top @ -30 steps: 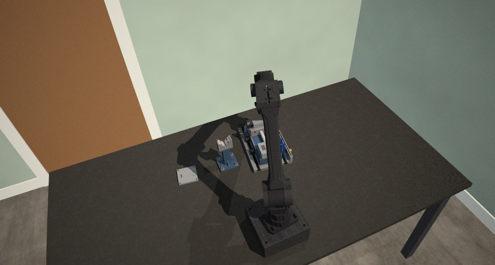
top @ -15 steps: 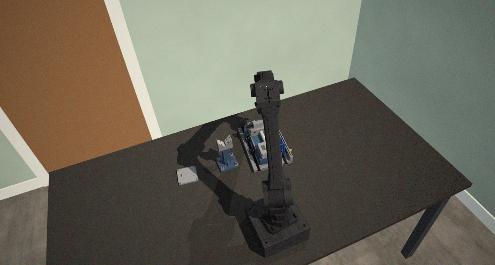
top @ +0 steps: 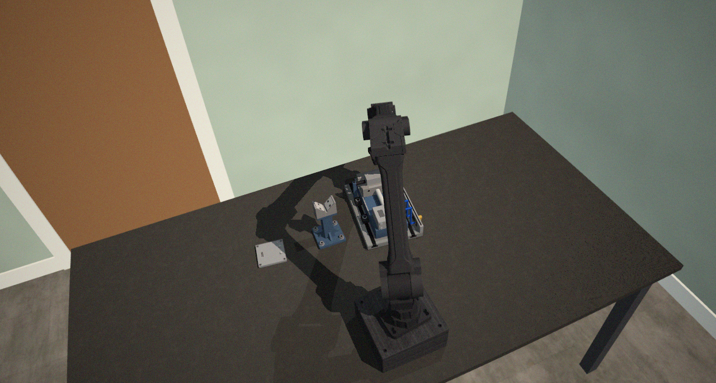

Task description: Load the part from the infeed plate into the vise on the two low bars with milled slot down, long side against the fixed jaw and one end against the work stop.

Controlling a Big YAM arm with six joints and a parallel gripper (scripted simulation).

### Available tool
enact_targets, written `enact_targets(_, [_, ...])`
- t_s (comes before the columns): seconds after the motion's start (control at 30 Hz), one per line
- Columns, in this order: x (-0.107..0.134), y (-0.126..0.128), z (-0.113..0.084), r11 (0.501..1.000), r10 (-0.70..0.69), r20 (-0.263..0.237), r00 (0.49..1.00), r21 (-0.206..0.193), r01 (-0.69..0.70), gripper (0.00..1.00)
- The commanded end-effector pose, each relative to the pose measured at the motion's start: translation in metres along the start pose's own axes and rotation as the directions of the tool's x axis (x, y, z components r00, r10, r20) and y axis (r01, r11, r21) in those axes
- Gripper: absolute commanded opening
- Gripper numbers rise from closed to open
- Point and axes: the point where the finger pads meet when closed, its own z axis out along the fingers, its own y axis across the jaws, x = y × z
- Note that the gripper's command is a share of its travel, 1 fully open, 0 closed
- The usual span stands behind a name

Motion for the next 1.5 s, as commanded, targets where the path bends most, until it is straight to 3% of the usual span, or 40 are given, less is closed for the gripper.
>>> enact_targets(0.0, [-0.007, 0.005, 0.008, 1.0, -0.004, 0.001, 1.0, 0.0, 0.004, 0.0])
enact_targets(0.83, [-0.004, 0.012, 0.01, 1.0, -0.002, -0.009, 1.0, -0.002, 0.002, 0.0])
enact_targets(1.47, [-0.004, 0.018, 0.0, 1.0, -0.004, 0.009, 1.0, 0.001, 0.004, 0.0])
